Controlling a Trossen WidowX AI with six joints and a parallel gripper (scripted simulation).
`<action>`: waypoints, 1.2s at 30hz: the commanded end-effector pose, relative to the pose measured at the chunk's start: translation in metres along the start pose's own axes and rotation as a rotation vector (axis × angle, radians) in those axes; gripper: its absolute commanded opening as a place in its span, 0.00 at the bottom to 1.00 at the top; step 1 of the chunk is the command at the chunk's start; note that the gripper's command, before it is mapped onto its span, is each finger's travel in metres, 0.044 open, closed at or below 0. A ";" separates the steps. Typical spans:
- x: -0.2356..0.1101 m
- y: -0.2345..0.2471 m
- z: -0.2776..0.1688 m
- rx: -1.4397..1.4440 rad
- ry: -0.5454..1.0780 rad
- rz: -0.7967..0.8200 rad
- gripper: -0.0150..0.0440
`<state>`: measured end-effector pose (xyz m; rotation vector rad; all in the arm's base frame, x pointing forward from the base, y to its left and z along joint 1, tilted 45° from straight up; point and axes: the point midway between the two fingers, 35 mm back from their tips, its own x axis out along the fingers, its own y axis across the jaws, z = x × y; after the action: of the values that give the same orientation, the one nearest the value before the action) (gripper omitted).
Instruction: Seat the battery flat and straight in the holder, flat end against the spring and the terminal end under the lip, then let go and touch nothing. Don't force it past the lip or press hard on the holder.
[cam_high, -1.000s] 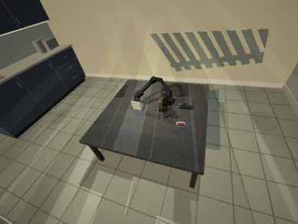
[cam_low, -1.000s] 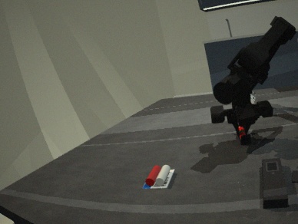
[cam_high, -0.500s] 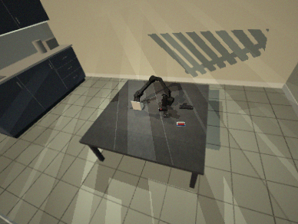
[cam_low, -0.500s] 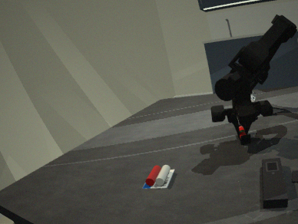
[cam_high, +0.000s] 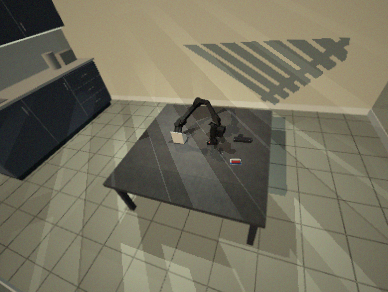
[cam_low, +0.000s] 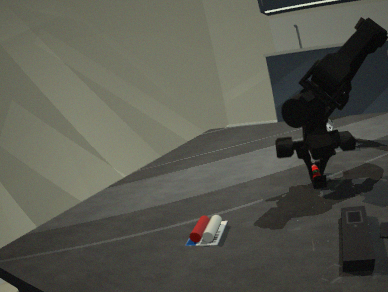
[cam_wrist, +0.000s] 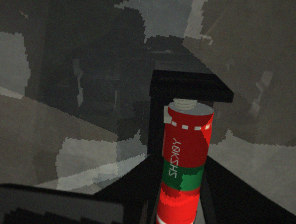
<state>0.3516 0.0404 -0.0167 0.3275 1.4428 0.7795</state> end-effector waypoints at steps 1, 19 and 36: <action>0.001 0.001 0.000 0.000 -0.020 0.004 0.36; 0.002 0.002 -0.006 0.000 -0.063 0.000 0.36; 0.004 0.003 -0.016 -0.001 -0.077 -0.002 0.36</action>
<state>0.3376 0.0408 -0.0198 0.3484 1.3723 0.7597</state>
